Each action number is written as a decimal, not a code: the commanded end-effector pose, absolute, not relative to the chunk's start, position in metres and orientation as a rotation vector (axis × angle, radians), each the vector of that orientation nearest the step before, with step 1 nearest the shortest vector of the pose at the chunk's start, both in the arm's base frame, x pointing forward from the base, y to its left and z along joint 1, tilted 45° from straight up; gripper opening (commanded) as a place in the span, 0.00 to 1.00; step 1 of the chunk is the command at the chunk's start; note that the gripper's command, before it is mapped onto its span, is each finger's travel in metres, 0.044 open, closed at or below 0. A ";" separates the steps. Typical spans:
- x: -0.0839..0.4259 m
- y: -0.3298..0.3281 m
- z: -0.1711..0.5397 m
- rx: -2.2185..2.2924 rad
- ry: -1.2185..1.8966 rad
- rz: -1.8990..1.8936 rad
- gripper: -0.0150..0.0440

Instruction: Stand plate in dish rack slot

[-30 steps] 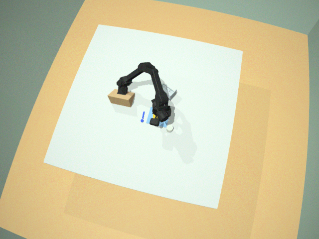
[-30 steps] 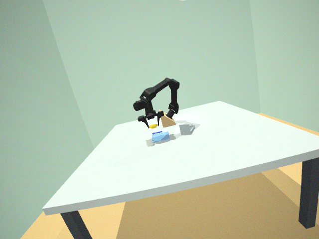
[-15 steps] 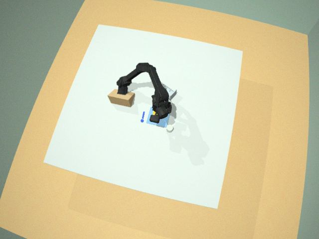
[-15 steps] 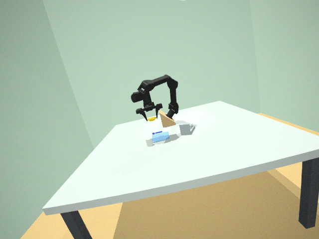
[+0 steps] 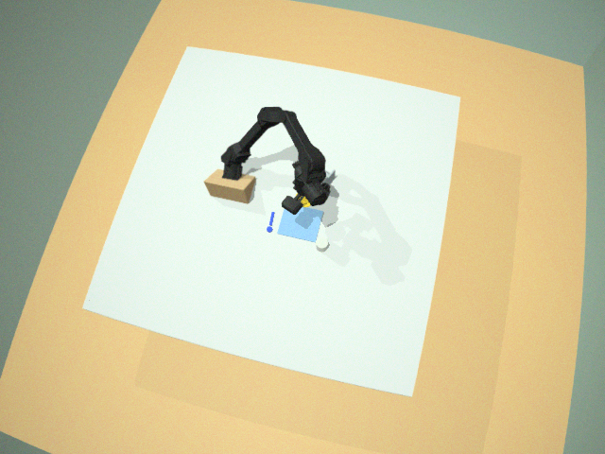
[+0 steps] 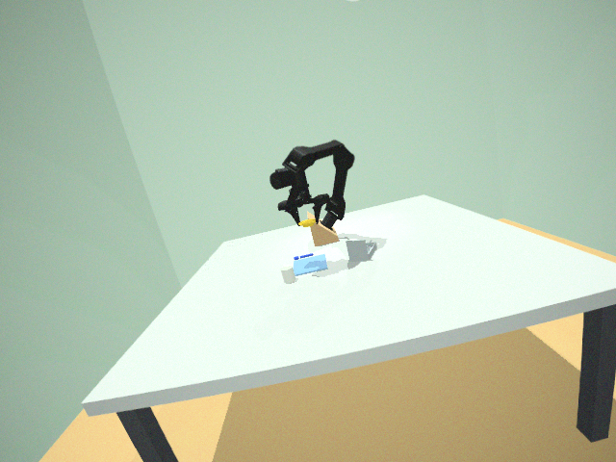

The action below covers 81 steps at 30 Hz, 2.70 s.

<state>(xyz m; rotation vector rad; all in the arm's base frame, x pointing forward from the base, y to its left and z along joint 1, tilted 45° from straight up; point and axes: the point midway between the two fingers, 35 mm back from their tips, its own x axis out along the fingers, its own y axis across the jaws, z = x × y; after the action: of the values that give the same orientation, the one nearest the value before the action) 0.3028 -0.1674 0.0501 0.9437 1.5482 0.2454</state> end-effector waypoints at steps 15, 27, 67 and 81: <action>0.293 -0.099 0.123 1.427 1.624 -0.264 0.25; 0.273 -0.053 0.159 1.732 1.618 -0.614 0.25; 0.217 0.020 0.149 1.718 1.435 -1.189 0.25; 0.217 0.021 0.117 1.365 1.255 -1.130 0.25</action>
<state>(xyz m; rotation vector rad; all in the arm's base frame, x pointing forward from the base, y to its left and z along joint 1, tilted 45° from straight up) 0.2161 0.0216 0.1221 1.4370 1.3136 -1.1511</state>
